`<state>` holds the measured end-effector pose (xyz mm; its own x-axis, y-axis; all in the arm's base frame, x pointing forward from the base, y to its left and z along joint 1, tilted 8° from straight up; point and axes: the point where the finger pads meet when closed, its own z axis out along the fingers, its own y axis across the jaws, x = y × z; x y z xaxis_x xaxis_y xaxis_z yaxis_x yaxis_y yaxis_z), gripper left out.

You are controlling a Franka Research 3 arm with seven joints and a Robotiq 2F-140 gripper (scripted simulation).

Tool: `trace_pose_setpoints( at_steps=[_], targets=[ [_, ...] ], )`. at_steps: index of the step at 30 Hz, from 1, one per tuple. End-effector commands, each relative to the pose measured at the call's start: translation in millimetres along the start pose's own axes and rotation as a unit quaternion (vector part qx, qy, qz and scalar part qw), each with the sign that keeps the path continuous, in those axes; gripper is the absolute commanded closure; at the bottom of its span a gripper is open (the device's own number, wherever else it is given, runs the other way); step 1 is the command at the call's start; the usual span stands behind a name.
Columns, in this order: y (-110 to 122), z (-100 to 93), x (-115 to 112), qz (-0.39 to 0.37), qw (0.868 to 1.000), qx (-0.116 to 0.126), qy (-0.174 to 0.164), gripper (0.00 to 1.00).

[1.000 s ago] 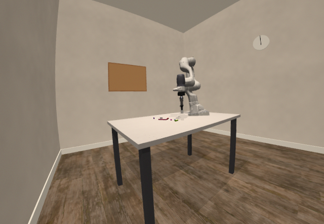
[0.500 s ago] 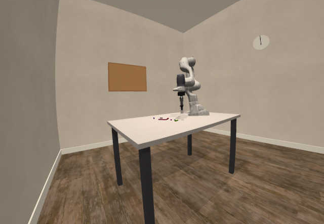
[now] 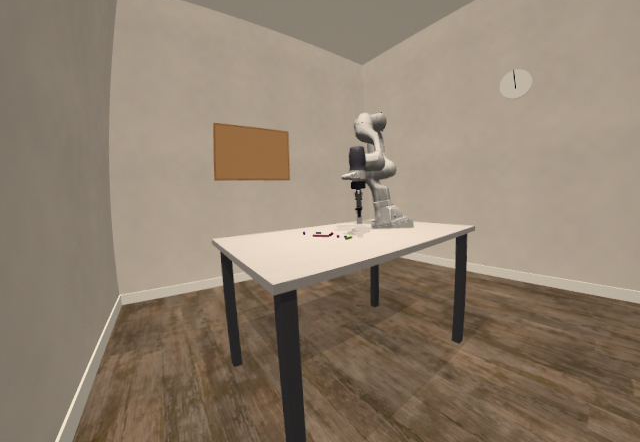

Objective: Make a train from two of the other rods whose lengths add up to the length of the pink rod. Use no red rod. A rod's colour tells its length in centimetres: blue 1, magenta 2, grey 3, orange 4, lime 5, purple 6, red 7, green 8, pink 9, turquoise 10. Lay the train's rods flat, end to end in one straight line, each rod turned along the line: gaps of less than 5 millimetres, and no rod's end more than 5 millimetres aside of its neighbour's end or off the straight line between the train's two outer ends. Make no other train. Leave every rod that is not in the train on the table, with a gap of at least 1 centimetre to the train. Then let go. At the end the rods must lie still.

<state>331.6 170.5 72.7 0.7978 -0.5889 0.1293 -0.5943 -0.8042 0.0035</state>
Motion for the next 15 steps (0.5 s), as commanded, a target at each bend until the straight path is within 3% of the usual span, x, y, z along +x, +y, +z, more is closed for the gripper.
trace_pose_setpoints(
  at_steps=[1,13,15],
  targets=[
    [0.3,-0.2,0.4,0.004,1.000,0.001,0.001,0.00],
    [0.4,-0.2,0.9,0.003,1.000,0.001,0.001,0.00],
    [3.1,-0.4,9.4,-0.019,1.000,0.001,0.001,0.00]
  ],
)
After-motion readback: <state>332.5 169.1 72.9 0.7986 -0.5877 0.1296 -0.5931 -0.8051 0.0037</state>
